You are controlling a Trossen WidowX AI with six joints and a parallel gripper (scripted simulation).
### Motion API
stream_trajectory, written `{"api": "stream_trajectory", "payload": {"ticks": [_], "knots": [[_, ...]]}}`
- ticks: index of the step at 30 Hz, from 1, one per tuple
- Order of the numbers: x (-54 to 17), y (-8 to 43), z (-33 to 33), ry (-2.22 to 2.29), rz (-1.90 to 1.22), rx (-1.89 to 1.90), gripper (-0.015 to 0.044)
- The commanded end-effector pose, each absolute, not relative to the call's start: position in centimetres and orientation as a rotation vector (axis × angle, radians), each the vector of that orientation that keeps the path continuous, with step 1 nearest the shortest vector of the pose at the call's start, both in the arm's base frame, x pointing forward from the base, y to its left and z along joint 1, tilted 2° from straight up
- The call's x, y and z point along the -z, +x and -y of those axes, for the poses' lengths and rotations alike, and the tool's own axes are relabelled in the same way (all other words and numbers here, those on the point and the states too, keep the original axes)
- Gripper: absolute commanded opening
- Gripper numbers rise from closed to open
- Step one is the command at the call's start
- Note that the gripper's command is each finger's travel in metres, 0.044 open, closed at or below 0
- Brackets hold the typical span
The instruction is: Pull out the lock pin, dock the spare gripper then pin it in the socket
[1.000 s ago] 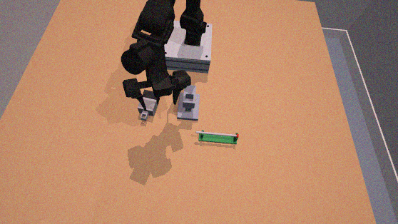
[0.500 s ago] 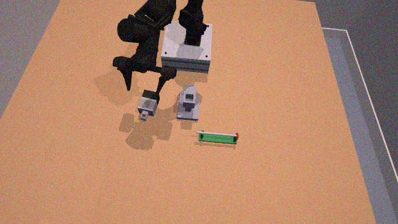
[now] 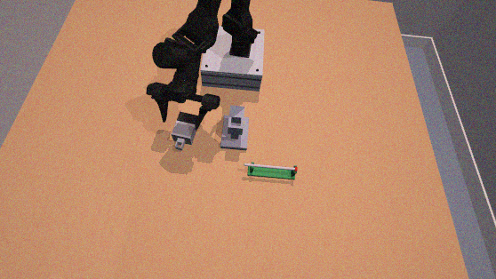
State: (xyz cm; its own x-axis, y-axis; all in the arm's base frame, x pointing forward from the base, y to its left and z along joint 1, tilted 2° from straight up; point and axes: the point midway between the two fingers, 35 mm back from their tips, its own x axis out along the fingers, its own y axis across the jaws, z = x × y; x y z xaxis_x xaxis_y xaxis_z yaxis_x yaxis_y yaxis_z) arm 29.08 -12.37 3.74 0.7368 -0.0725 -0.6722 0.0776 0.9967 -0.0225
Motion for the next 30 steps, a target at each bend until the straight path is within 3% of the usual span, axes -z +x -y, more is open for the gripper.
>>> {"api": "stream_trajectory", "payload": {"ticks": [1, 30], "knots": [[-2.8, 29.0, 12.3, 0.008, -0.733, 0.079, 0.0440], [1.8, 29.4, 12.6, 0.008, -0.734, 0.079, 0.0440]]}}
